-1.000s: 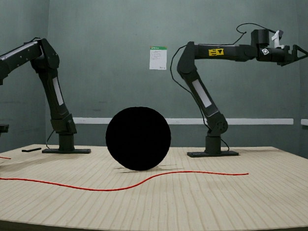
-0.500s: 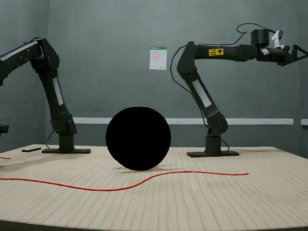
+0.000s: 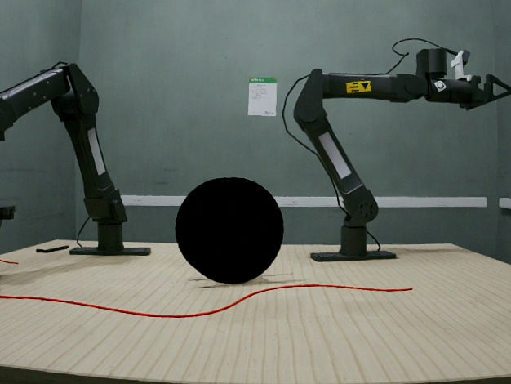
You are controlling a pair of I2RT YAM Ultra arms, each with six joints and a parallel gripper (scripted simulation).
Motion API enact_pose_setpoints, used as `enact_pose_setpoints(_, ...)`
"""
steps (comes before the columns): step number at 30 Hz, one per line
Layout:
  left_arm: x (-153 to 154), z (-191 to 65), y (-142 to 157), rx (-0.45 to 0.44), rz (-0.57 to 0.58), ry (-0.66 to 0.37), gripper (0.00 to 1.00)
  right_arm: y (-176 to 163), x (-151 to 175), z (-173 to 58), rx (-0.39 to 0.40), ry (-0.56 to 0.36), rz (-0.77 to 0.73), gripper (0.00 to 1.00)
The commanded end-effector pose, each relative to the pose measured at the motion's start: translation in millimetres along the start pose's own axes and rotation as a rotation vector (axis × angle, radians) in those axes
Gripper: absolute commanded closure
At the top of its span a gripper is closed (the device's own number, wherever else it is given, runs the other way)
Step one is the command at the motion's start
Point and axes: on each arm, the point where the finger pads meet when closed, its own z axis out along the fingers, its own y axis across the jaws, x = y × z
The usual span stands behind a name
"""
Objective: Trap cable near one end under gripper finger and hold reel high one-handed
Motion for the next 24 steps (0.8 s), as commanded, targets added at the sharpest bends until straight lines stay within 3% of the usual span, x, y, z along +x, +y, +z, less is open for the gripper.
enact_pose_setpoints(1,10,5,0,-0.004,0.010,0.024,0.00,-5,-7,-24,0.005,-0.060,0.049,1.00)
enact_pose_setpoints(10,10,5,0,-0.004,0.010,0.024,0.00,-1,-7,-41,-0.049,-0.094,0.162,1.00)
enact_pose_setpoints(24,10,5,0,-0.004,0.010,0.024,0.00,4,-6,-102,-0.219,-0.247,0.573,1.00)
